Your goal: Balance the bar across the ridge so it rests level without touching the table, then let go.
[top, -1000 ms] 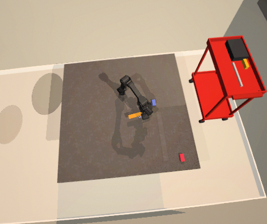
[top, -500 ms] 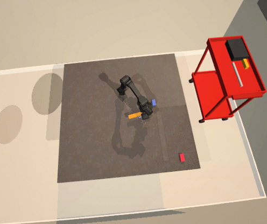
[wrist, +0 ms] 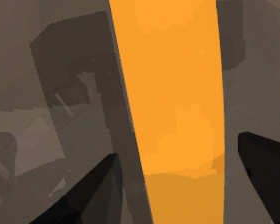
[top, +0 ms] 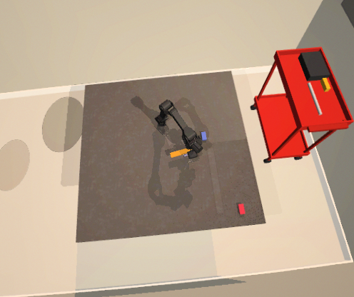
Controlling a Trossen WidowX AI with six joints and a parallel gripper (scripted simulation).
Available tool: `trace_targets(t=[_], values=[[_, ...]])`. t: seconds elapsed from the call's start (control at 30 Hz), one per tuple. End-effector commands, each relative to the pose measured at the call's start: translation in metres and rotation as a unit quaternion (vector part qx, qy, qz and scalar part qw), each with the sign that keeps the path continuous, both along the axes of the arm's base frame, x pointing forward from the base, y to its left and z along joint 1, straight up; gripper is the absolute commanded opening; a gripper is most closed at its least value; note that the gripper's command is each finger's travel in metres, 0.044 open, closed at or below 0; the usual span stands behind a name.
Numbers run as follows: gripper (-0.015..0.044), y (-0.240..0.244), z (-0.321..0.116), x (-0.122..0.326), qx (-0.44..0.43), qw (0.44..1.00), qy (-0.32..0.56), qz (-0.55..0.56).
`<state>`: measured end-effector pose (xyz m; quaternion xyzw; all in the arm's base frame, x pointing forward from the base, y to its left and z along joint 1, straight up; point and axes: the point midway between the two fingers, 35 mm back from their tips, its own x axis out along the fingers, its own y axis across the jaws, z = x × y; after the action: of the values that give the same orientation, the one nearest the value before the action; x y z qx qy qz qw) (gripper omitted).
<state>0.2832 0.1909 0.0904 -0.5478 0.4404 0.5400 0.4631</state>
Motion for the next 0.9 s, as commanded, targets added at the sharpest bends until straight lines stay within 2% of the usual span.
trace_targets(t=[0.0, 0.13, 0.27, 0.53, 0.87], values=[[0.0343, 0.000, 0.000, 0.000, 0.000, 1.000, 0.000, 0.000], [0.0440, 0.000, 0.000, 0.000, 0.000, 1.000, 0.000, 0.000], [0.0440, 0.001, 0.008, 0.001, 0.000, 1.000, 0.000, 0.000], [0.0440, -0.001, 0.098, -0.002, 0.000, 1.000, 0.000, 0.000], [0.0440, -0.002, 0.100, -0.003, 0.000, 1.000, 0.000, 0.000]])
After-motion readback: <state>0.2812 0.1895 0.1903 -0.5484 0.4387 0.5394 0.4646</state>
